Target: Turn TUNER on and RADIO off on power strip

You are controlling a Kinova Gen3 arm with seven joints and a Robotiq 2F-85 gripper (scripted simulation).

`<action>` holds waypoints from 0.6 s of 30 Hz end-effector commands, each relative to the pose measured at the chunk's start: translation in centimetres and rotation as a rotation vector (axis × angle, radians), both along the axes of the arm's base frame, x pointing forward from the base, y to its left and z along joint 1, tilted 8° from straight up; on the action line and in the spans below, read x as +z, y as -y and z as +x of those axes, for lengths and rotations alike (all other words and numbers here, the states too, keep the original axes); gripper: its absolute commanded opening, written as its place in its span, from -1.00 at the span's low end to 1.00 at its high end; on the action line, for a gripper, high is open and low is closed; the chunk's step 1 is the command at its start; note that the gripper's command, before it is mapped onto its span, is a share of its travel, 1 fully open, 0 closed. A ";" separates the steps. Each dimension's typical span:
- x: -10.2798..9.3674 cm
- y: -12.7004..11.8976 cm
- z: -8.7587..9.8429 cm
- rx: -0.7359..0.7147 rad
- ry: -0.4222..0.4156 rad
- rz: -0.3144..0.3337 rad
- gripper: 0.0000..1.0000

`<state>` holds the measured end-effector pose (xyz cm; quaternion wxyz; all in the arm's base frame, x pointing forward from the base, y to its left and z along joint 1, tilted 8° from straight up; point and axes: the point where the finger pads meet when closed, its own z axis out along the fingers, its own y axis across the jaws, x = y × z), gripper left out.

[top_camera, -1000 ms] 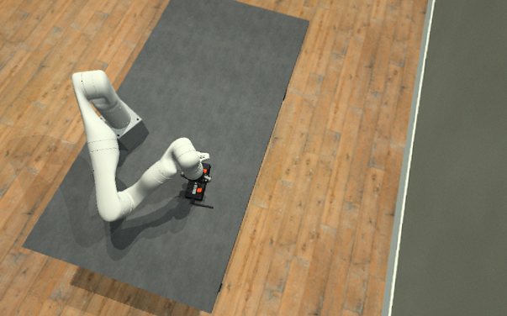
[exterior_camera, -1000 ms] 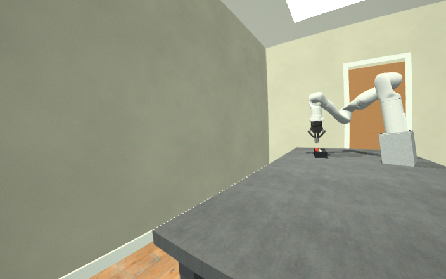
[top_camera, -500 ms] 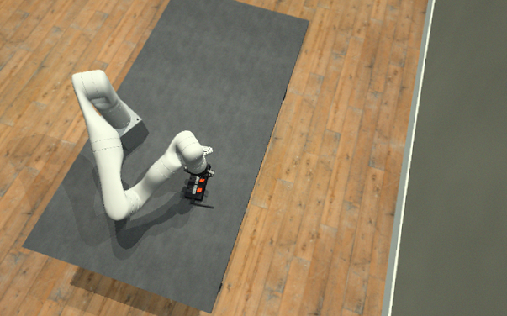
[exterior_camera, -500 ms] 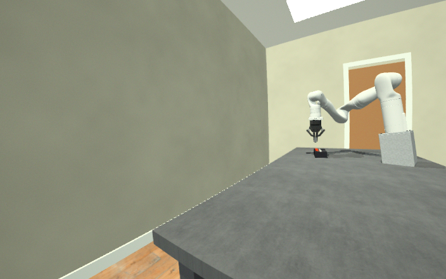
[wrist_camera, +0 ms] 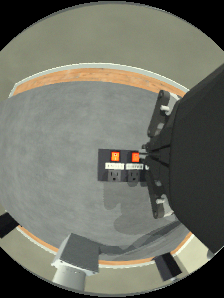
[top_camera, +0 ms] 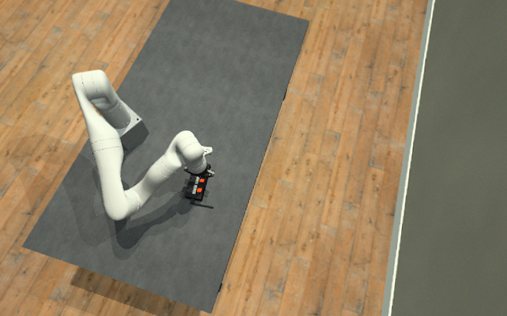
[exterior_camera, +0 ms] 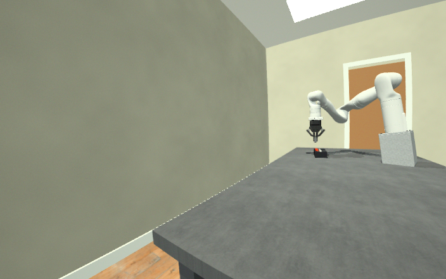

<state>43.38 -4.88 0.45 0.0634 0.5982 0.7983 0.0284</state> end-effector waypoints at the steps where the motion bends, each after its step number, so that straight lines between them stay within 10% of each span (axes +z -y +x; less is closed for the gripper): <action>1: 0.1 0.1 -0.1 0.002 -0.001 -0.008 -1.00; 18: 0.0 0.1 -0.1 0.007 -0.001 -0.009 -1.00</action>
